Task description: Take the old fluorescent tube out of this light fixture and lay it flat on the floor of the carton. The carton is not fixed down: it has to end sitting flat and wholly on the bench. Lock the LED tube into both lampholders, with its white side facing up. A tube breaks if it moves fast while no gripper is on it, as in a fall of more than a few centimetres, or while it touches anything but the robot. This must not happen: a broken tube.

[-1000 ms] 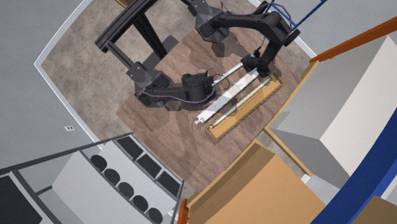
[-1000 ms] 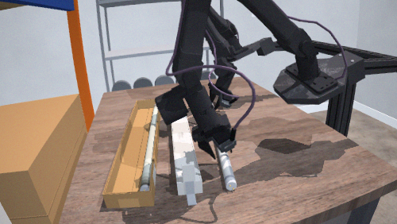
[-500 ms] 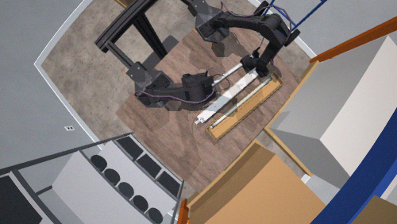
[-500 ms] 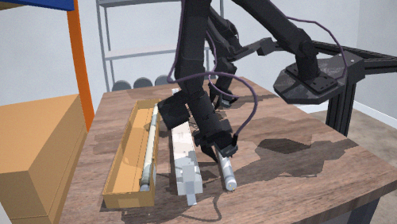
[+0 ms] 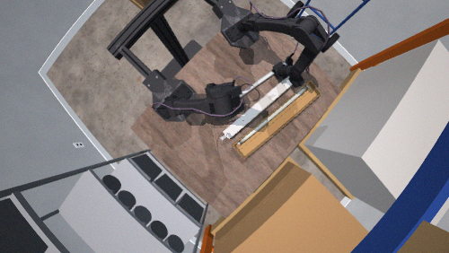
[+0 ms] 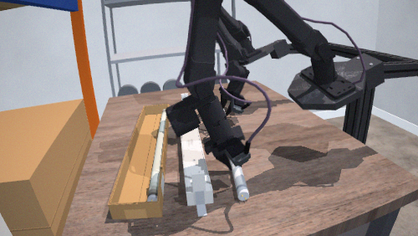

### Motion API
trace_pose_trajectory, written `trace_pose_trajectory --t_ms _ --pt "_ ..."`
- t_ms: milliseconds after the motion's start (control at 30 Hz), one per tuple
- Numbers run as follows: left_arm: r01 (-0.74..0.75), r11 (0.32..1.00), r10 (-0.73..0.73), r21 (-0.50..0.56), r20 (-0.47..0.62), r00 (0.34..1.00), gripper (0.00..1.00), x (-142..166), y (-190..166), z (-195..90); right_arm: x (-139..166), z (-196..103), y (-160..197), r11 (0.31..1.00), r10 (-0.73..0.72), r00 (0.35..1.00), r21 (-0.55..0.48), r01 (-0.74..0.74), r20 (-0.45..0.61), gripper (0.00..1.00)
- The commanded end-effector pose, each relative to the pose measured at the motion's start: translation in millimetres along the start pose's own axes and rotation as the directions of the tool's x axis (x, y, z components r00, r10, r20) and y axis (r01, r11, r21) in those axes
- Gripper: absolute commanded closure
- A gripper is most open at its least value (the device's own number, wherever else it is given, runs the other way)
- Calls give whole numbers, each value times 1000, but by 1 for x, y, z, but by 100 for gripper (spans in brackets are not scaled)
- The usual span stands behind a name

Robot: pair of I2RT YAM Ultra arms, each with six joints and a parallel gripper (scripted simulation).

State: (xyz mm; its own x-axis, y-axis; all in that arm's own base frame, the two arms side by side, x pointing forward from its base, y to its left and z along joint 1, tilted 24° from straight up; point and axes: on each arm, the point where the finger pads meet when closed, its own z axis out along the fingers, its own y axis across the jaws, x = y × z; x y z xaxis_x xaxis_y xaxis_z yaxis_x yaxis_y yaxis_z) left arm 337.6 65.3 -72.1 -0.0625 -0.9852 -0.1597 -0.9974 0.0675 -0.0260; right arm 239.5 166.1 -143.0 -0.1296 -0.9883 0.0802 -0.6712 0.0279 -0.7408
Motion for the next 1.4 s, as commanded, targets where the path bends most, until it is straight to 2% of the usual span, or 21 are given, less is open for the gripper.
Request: trace_pose_trajectory --t_ms 0,33,600,633,700,800,867,967,1000,1033,1100,1167,1200,1267,1367 --pt "-3 1000 3 16 5 1000 89 0 1 -5 -3 -8 -4 1000 -5 1000 18 5 24 89" --pt "-3 1000 3 16 5 1000 89 0 1 -5 -3 -8 -4 1000 -5 1000 18 5 24 51" --pt "-4 1000 4 14 4 1000 89 0 1 -5 -3 -8 -4 1000 -2 1000 18 2 24 51" --pt "-4 1000 4 14 4 1000 89 0 1 -5 10 -16 1 1000 -7 1000 3 7 -18 51" --pt "-4 1000 4 14 4 1000 89 0 1 -5 9 -21 1 1000 -5 1000 2 6 -23 51" --pt "-4 1000 4 14 4 1000 89 0 1 -5 -9 -31 -6 1000 21 1000 13 -21 -4 51" --pt "-4 1000 4 14 4 1000 89 0 1 -5 13 -40 1 1000 -9 999 1 9 -31 51" --pt "-4 1000 4 14 4 1000 89 0 1 -5 -6 -49 -5 1000 25 1000 11 -25 -7 51" --pt "-4 1000 4 14 4 1000 89 0 1 -5 15 -53 1 1000 -9 999 3 9 -31 51" --pt "-4 1000 4 14 4 1000 89 0 1 -5 -8 -52 -5 1000 15 1000 15 -15 21 51" --pt "-4 1000 4 14 4 1000 89 0 1 -5 -8 -52 -5 1000 15 1000 15 -15 21 51" --pt "-4 1000 4 14 4 1000 89 0 1 -5 15 -62 1 1000 -6 1000 6 6 -28 51" --pt "-4 1000 4 14 4 1000 89 0 1 -5 -5 -59 -4 1000 16 1000 14 -16 20 51" --pt "-4 1000 4 14 4 1000 89 0 1 -5 -18 -59 -8 999 35 999 20 -36 40 51" --pt "-4 1000 4 14 4 1000 89 0 1 -5 -17 -59 -8 999 30 999 20 -31 42 51"
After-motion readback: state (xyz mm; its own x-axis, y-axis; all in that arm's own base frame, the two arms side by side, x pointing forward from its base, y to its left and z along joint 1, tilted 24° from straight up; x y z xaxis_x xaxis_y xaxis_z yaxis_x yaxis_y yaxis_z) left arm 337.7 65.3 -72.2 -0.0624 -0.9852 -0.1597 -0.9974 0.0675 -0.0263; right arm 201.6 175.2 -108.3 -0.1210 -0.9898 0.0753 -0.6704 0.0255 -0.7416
